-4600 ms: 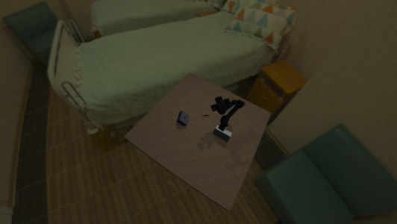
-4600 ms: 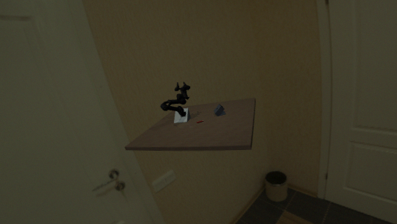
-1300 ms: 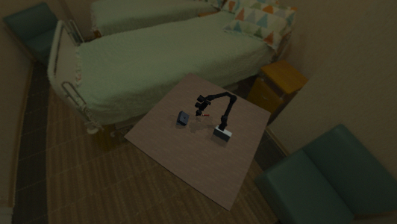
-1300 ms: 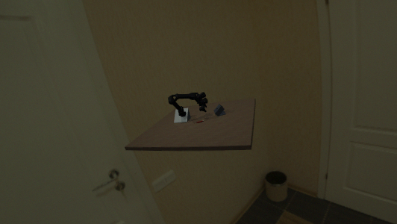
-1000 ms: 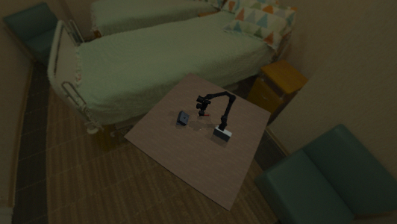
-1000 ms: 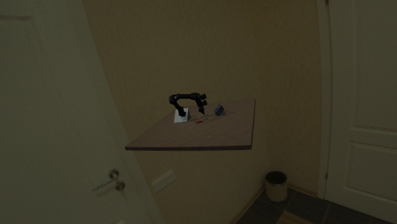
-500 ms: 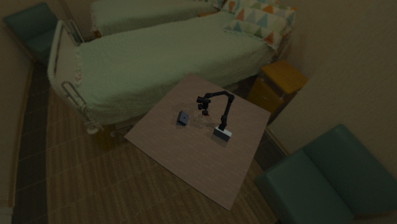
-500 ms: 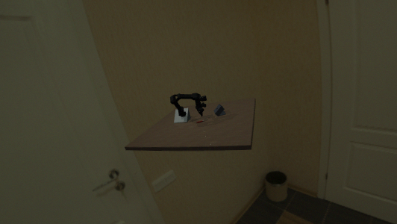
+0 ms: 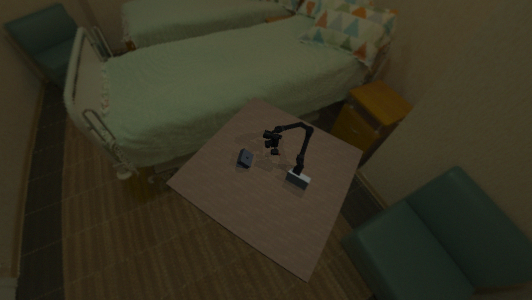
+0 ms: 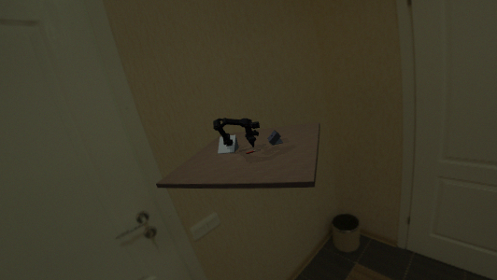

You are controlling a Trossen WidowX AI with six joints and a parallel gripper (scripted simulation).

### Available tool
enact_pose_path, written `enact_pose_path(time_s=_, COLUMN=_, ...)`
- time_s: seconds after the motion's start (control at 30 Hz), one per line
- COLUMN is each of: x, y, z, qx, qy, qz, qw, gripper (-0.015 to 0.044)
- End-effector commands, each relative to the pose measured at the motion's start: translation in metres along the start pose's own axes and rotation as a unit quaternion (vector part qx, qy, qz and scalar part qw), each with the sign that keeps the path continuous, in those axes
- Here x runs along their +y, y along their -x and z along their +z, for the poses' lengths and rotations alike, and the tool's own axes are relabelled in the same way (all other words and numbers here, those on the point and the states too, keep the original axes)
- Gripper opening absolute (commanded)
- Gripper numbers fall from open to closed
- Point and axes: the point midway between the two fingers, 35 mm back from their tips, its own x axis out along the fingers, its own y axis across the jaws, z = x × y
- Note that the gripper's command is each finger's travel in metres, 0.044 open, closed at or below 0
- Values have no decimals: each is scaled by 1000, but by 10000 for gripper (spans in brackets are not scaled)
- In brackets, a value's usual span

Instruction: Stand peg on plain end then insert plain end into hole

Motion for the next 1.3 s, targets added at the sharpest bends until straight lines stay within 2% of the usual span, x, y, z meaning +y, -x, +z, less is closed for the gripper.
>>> enact_pose_path(time_s=0.0, x=0, y=-8, z=0, qx=1, qy=3, qz=-2, qw=1000, gripper=440)
enact_pose_path(time_s=1.1, x=-1, y=-57, z=-3, qx=3, qy=3, qz=-5, qw=1000, gripper=440)
enact_pose_path(time_s=1.27, x=-1, y=-57, z=-3, qx=3, qy=3, qz=-5, qw=1000, gripper=309)
